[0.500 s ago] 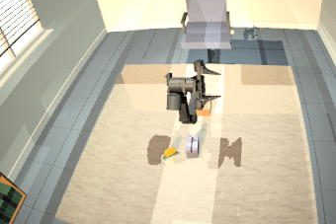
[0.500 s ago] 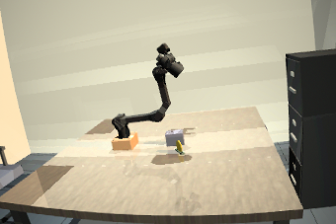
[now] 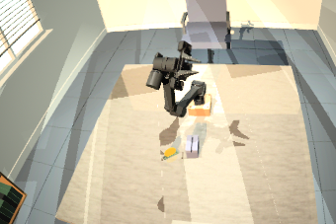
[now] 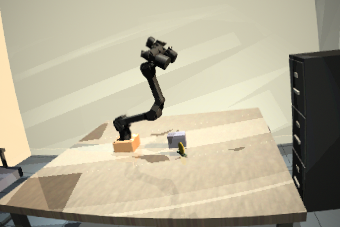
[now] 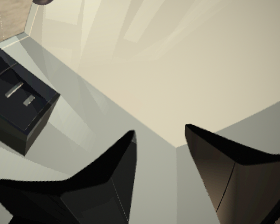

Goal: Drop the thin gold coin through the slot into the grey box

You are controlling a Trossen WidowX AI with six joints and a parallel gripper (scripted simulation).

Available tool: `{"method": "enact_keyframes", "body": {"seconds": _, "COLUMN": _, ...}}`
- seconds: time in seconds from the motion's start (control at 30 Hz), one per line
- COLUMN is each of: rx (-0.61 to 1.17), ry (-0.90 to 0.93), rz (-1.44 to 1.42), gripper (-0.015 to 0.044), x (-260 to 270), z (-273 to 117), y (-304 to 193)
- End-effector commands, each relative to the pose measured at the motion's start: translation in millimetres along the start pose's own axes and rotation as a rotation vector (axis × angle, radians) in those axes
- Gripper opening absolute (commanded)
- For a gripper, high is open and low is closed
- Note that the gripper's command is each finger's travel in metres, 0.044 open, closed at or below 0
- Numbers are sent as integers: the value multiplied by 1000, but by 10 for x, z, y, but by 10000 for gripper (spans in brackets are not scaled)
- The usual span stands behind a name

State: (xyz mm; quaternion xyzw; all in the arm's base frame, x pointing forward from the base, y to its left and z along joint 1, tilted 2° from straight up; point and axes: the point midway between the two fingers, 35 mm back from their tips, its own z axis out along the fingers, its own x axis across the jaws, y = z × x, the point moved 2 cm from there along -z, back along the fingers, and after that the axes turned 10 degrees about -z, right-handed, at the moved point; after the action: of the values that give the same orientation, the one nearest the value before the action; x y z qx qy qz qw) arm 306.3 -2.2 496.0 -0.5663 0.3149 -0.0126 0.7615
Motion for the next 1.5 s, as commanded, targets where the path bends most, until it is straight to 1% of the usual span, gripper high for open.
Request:
{"method": "enact_keyframes", "body": {"seconds": 0.0, "rx": 130, "ry": 90, "rz": -266, "gripper": 161, "x": -437, "z": -311, "y": -286}}
{"method": "enact_keyframes", "body": {"seconds": 0.13, "rx": 219, "ry": 195, "rz": -517, "gripper": 161, "x": -833, "z": -571, "y": -445}}
{"method": "enact_keyframes", "body": {"seconds": 0.23, "rx": 265, "ry": 221, "rz": -651, "gripper": 161, "x": -1221, "z": -600, "y": -425}}
{"method": "enact_keyframes", "body": {"seconds": 0.43, "rx": 307, "ry": 327, "rz": -929, "gripper": 161, "x": -1674, "z": -674, "y": -424}}
{"method": "enact_keyframes", "body": {"seconds": 0.6, "rx": 304, "ry": 438, "rz": -1233, "gripper": 161, "x": -2103, "z": -603, "y": -333}}
{"method": "enact_keyframes", "body": {"seconds": 0.77, "rx": 239, "ry": 544, "rz": -1561, "gripper": 161, "x": -2450, "z": -350, "y": -145}}
{"method": "enact_keyframes", "body": {"seconds": 0.93, "rx": 104, "ry": 624, "rz": -1882, "gripper": 161, "x": -2594, "z": 27, "y": 95}}
{"method": "enact_keyframes", "body": {"seconds": 1.1, "rx": -101, "ry": 663, "rz": -2174, "gripper": 161, "x": -2510, "z": 465, "y": 354}}
{"method": "enact_keyframes", "body": {"seconds": 1.27, "rx": -359, "ry": 656, "rz": -2403, "gripper": 161, "x": -2209, "z": 882, "y": 576}}
{"method": "enact_keyframes", "body": {"seconds": 1.47, "rx": -731, "ry": 576, "rz": -2587, "gripper": 161, "x": -1589, "z": 1264, "y": 802}}
